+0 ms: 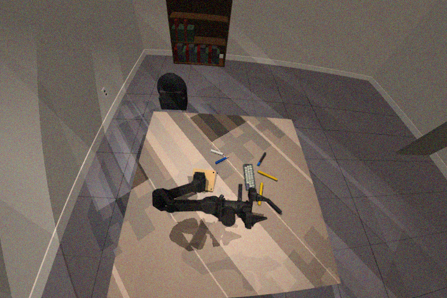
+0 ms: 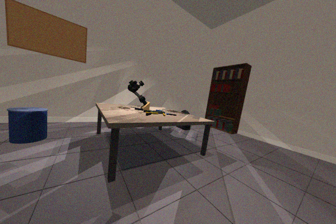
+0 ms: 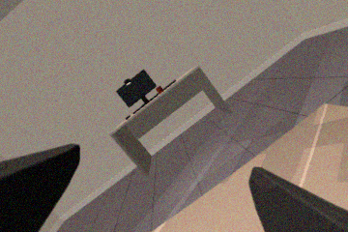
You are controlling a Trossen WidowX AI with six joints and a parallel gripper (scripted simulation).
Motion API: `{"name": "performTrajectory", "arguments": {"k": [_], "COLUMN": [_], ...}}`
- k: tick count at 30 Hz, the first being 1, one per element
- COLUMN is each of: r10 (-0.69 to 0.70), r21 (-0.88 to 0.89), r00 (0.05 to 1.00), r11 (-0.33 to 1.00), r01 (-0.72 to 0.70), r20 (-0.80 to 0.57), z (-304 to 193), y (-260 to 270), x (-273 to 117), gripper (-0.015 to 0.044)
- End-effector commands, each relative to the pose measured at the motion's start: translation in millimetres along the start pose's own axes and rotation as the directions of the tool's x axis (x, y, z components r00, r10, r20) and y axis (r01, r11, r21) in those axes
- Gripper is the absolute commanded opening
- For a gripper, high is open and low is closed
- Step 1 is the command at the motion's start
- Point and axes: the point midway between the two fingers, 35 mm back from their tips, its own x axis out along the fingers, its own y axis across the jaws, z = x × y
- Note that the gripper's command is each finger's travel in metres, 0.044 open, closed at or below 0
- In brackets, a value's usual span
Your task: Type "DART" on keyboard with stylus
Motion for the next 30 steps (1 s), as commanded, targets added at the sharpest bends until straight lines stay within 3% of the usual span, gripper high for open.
{"name": "performTrajectory", "arguments": {"k": [1, 4, 10, 17, 24, 30], "r10": [0.001, 0.013, 0.015, -0.056, -0.205, -0.384], "r21": [0.003, 0.044, 0.114, 0.026, -0.150, -0.367], "r00": [1.000, 0.997, 0.943, 0.737, 0.442, 0.190], "r11": [1.000, 0.999, 0.993, 0.995, 0.976, 0.923], "r01": [-0.001, -0.009, 0.024, 0.099, 0.157, 0.118], "r20": [-0.004, -0.072, -0.332, -0.673, -0.873, -0.904], "z": [-1.0, -16.6, -78.6, -177.7, -271.2, -341.6], "y": [0.4, 5.9, 23.1, 45.5, 64.5, 75.3], "x": [0.9, 13.3, 50.4, 76.3, 71.8, 49.5], "gripper": [0.0414, 0.0335, 0.0177, 0.0000, 0.0000, 0.0000]}}
